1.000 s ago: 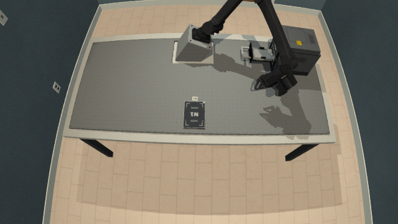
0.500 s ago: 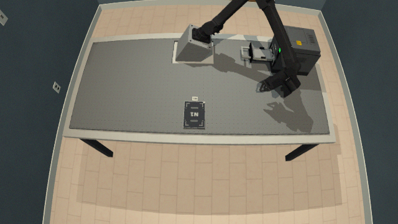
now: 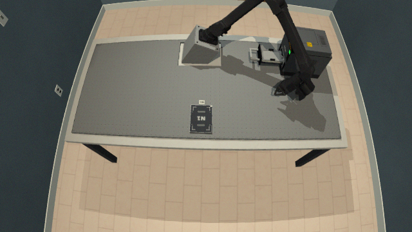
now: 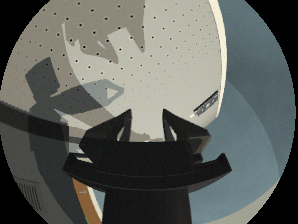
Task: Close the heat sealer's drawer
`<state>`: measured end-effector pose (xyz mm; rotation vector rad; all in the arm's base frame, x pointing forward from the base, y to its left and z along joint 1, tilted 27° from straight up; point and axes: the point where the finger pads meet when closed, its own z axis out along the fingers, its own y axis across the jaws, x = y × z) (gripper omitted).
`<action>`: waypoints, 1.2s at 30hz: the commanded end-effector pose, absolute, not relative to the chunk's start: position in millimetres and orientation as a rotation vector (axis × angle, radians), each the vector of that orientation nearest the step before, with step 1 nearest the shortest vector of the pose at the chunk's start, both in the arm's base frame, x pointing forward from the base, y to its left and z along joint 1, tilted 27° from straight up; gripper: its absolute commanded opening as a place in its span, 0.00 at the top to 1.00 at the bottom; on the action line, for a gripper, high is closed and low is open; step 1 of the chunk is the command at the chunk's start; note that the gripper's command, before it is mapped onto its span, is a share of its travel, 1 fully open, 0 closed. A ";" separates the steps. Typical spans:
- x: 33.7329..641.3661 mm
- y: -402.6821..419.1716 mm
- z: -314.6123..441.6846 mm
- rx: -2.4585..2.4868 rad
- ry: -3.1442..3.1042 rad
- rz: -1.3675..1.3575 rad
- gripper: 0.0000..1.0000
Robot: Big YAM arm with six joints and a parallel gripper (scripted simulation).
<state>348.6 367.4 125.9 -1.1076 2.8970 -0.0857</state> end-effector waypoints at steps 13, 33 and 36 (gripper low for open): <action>333.7 430.1 119.8 -1.434 2.764 0.011 0.55; 333.9 447.4 130.3 -1.226 2.762 0.101 0.55; 347.3 456.6 154.5 -1.216 2.747 0.115 0.55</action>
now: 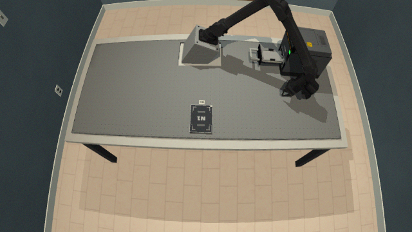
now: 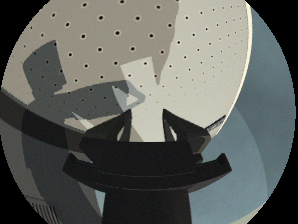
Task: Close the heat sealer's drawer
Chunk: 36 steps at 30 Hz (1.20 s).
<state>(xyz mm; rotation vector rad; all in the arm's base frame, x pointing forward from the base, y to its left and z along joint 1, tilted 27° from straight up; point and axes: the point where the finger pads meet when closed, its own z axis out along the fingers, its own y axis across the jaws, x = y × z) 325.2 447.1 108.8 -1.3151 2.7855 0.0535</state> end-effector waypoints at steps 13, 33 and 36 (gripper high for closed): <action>317.0 433.4 158.2 -1.025 2.819 0.173 0.55; 268.3 383.2 173.9 -0.656 2.900 0.297 0.55; 257.4 372.7 174.2 -0.664 2.909 0.285 0.55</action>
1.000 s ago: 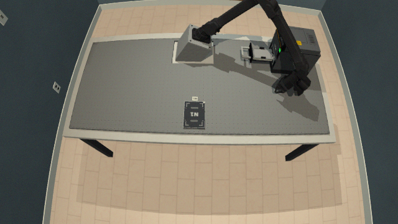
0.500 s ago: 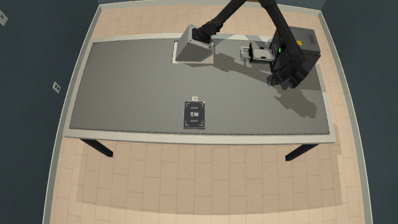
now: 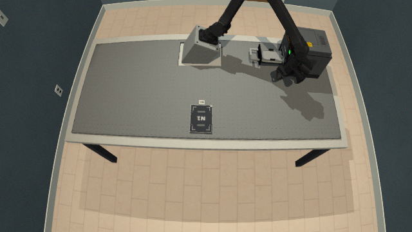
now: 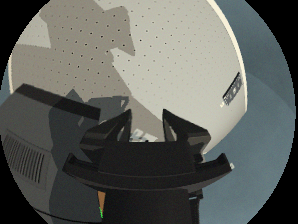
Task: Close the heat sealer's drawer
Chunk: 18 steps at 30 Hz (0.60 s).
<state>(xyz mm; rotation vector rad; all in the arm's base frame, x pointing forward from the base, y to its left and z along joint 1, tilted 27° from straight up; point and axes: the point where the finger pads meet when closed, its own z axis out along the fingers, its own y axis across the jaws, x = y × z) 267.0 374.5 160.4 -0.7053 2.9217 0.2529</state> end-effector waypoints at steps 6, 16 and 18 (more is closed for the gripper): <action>248.6 353.3 174.2 -0.514 2.926 0.336 0.55; 216.8 336.6 173.7 -0.423 2.945 0.395 0.55; 208.5 330.1 172.9 -0.423 2.954 0.382 0.55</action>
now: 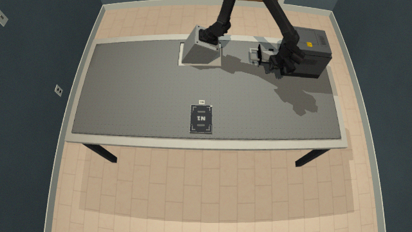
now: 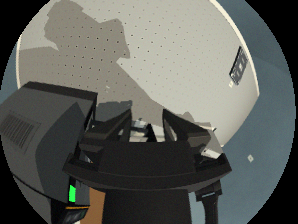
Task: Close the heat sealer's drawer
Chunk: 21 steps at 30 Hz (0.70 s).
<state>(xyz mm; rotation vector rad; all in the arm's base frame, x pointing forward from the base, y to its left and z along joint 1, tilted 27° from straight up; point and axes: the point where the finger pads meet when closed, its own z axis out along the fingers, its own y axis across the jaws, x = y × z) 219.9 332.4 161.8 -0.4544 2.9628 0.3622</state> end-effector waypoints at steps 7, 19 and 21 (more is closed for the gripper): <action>186.5 321.2 172.6 -0.297 2.958 0.501 0.55; 153.2 300.2 165.8 -0.194 2.976 0.573 0.55; 147.2 295.6 163.6 -0.162 2.979 0.592 0.55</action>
